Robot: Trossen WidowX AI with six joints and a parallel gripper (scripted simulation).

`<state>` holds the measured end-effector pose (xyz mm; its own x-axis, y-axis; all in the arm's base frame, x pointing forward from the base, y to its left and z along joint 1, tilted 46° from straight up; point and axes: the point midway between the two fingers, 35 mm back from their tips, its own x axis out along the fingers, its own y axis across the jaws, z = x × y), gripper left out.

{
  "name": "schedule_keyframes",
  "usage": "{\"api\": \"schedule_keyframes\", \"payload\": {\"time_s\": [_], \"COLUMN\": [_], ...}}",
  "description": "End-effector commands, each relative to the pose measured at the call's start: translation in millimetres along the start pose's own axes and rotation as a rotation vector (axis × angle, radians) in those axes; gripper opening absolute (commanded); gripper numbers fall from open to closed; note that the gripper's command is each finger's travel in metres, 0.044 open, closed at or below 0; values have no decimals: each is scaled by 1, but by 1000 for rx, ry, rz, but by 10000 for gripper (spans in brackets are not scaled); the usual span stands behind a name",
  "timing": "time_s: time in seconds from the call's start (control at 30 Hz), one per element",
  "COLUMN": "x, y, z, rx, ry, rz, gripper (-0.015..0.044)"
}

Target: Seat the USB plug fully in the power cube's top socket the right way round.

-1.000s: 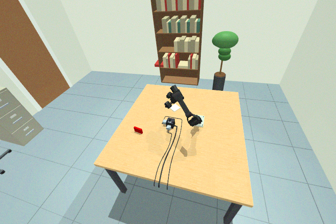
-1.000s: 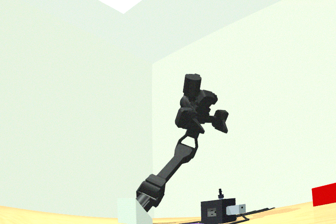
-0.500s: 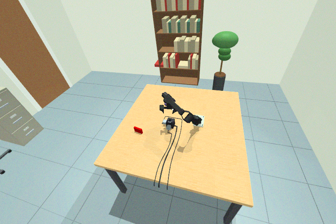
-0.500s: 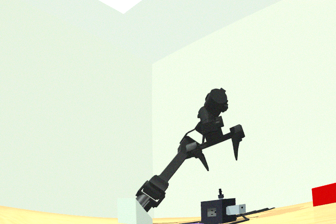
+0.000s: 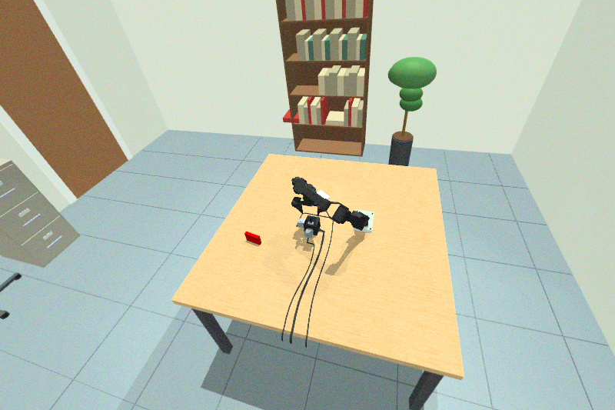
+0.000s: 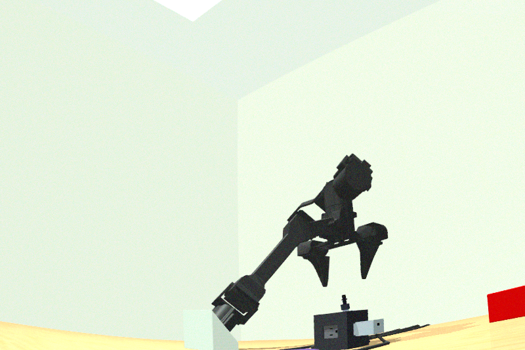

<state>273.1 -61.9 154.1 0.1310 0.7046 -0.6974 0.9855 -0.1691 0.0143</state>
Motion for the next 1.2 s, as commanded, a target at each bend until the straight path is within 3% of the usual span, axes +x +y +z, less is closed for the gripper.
{"api": "schedule_keyframes", "payload": {"time_s": [0.0,1.17], "x": [1,31], "y": [-1,-1], "z": [0,0], "rx": [14,13], "ry": [-3,-2], "rz": [-10,-9], "gripper": [440,440]}}
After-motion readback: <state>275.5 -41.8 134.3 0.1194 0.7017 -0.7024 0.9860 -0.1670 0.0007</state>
